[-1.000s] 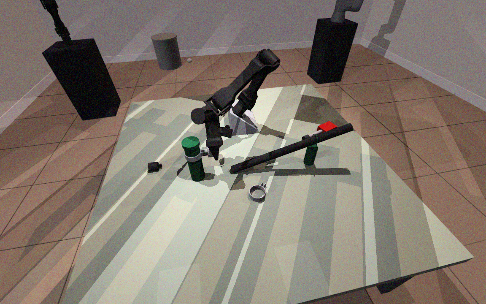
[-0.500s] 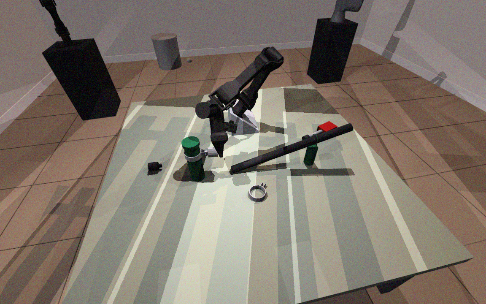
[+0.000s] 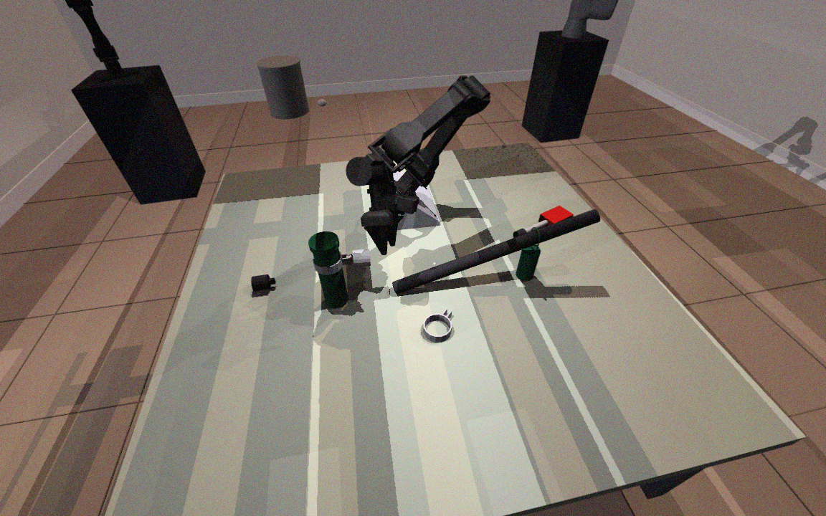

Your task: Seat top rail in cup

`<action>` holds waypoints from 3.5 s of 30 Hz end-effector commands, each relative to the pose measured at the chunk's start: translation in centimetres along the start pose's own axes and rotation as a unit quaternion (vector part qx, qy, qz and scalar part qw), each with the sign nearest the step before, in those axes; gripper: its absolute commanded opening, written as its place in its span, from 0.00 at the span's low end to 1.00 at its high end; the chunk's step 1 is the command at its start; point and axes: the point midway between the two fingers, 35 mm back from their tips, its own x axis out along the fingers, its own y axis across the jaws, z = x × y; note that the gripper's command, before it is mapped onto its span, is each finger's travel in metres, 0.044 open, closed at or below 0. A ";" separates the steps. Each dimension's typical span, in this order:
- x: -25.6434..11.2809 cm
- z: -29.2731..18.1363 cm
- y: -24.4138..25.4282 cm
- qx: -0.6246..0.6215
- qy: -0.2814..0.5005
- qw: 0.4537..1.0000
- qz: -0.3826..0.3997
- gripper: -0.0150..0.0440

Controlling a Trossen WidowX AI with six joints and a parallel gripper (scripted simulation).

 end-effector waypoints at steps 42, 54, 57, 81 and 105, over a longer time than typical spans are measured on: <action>-0.1 13.1 4.1 0.034 0.049 0.980 0.192 1.00; 1.8 13.8 5.5 -0.141 0.034 0.956 0.254 1.00; 1.8 13.8 5.5 -0.141 0.034 0.956 0.254 1.00; 6.1 13.2 7.9 -0.141 0.033 0.956 0.254 1.00; 9.2 12.7 9.4 -0.141 0.033 0.956 0.254 1.00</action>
